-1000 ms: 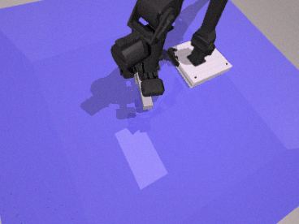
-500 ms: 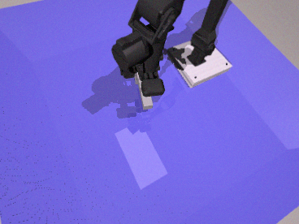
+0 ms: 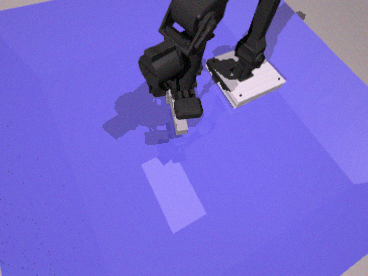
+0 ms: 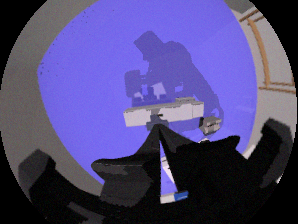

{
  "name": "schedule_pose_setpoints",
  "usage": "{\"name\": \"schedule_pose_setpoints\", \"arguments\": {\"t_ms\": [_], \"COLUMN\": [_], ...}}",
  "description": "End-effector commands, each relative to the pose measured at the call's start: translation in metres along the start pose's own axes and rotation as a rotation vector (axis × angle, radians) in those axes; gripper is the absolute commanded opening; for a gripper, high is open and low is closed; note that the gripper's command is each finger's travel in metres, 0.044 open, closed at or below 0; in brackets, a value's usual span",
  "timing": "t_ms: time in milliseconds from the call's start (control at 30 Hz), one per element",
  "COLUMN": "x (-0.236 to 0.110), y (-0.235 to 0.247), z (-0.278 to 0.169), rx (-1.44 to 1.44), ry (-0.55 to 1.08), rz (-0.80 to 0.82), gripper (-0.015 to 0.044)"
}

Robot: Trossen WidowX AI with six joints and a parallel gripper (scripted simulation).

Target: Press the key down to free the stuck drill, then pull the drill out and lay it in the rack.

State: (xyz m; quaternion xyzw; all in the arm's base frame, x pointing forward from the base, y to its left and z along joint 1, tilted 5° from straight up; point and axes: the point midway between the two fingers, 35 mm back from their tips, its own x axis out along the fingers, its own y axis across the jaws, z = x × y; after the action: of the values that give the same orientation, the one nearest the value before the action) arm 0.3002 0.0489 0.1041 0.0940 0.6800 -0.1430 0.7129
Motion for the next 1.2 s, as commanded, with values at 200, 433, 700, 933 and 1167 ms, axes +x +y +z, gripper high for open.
{"name": "schedule_pose_setpoints", "arguments": {"t_ms": [200, 433, 700, 933, 1167], "x": [0.026, 0.025, -0.046, -0.041, -0.011], "y": [0.006, 0.007, 0.005, -0.005, -0.056], "z": [-0.005, -0.005, 0.004, 0.009, 0.017], "rx": [-0.006, -0.006, -0.006, -0.115, -0.631], "ry": [0.051, 0.051, 0.051, 0.035, 0.031], "rz": [-0.006, -0.006, -0.006, 0.001, 0.003], "gripper": [0.0000, 0.0026, 0.0236, 0.0420, 0.0440]}}
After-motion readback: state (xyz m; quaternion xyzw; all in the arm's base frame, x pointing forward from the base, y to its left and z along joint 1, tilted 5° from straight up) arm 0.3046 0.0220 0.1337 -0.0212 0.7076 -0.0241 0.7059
